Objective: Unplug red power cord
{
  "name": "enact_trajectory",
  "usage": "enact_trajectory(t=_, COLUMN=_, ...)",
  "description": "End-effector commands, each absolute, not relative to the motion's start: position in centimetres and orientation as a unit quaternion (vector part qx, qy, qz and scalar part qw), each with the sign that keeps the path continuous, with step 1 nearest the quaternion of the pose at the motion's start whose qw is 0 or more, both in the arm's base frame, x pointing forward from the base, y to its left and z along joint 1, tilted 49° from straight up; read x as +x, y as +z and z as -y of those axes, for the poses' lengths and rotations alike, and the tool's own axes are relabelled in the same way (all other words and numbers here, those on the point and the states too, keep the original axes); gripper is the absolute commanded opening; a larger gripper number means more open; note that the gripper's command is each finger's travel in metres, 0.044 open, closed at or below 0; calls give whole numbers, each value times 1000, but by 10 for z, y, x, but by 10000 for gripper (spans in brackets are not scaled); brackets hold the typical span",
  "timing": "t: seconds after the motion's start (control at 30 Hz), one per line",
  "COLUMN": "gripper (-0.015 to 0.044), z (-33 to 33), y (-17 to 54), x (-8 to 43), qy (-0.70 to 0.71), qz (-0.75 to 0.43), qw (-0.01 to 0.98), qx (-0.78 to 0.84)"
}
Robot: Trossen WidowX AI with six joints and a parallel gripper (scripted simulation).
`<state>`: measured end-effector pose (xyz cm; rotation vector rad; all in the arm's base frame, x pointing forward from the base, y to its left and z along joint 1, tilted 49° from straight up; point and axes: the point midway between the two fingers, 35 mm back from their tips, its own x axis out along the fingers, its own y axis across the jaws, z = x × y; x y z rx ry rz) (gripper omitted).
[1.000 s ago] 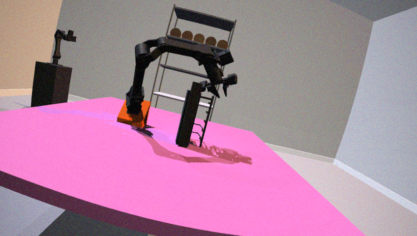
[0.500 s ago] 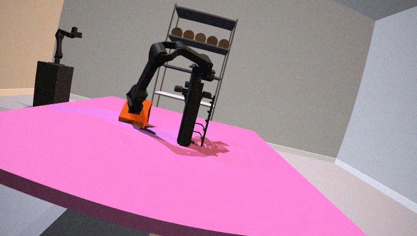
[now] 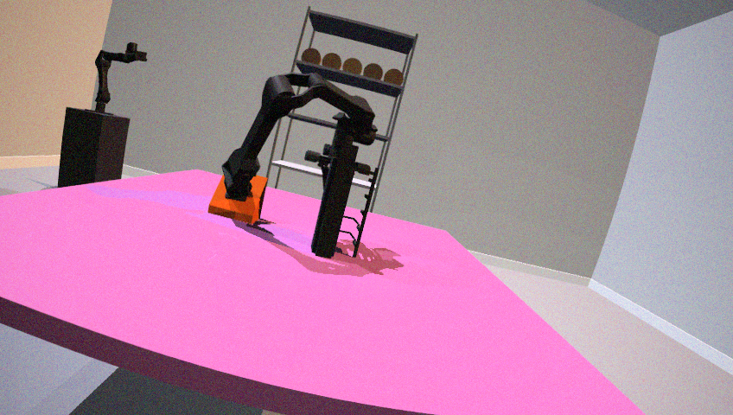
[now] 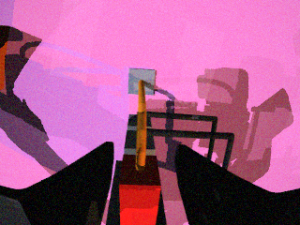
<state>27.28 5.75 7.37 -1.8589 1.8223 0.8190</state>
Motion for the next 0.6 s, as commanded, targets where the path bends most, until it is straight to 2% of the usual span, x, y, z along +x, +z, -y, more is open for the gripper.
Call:
enact_trajectory(t=0.0, gripper=160, z=-53, y=80, x=274, qy=293, qz=-652, qw=204, qx=-669)
enact_trajectory(t=0.57, gripper=160, z=-35, y=100, x=276, qy=293, qz=-652, qw=204, qx=-669)
